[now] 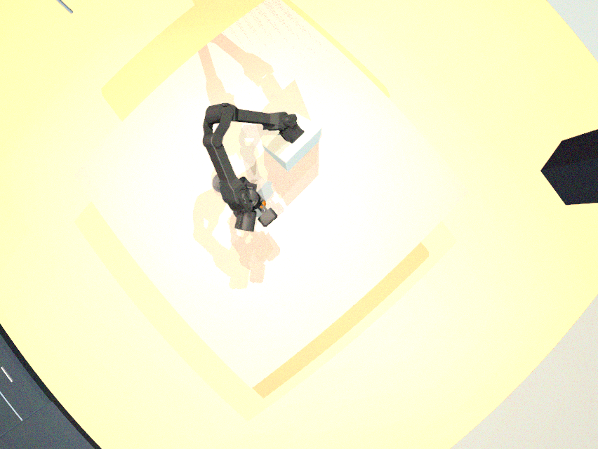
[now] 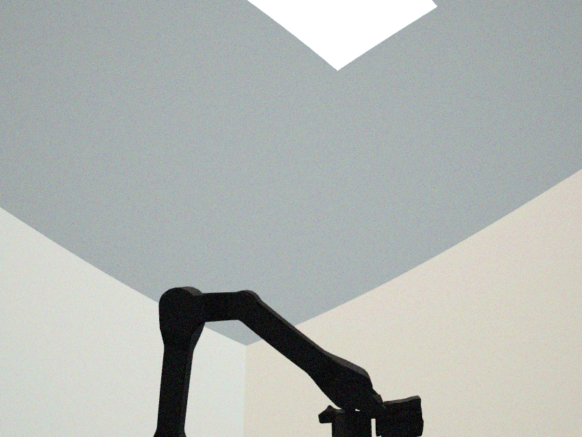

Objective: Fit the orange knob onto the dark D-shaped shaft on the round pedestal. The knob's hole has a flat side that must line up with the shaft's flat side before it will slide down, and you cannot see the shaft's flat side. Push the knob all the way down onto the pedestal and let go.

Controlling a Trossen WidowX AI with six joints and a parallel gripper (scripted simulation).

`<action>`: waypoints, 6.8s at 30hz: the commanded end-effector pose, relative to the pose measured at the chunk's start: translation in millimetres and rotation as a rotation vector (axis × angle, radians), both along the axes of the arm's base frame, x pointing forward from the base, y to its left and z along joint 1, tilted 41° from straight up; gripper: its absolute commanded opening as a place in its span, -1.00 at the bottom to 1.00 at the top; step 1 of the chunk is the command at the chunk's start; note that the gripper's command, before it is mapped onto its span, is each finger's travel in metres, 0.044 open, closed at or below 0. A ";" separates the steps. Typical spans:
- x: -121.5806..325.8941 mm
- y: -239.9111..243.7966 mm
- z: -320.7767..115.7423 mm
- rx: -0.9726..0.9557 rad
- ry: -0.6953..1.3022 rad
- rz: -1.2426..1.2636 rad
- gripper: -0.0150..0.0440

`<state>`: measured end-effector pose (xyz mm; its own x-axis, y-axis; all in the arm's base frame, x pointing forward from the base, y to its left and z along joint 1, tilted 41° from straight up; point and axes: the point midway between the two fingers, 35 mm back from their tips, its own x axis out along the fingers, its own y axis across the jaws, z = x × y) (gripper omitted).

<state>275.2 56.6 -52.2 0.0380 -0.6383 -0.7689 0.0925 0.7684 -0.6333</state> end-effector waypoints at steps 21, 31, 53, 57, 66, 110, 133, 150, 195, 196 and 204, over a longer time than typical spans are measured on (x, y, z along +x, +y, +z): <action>-1.4 -38.2 -41.1 -0.012 0.013 -0.009 1.00; -0.5 -48.7 -53.6 -0.012 0.013 -0.009 1.00; -1.7 -72.6 -79.3 -0.016 0.014 -0.009 1.00; -1.9 -74.2 -80.9 -0.017 0.014 -0.009 0.91; -1.9 -74.2 -80.9 -0.017 0.014 -0.009 0.11; 11.8 2.4 31.3 0.006 0.016 -0.006 -0.49; 36.8 -55.0 57.2 0.018 0.013 -0.002 -0.49; 45.7 -102.5 78.5 0.005 0.010 -0.003 -0.49; 46.1 -168.3 82.2 -0.024 0.007 -0.014 -0.49; 46.0 -168.4 82.0 -0.024 0.007 -0.014 -0.49; 45.4 -168.2 81.3 -0.024 0.007 -0.014 -0.49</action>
<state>320.8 -111.3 29.6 0.0226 -0.6553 -0.7550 0.1041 0.7526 -0.6502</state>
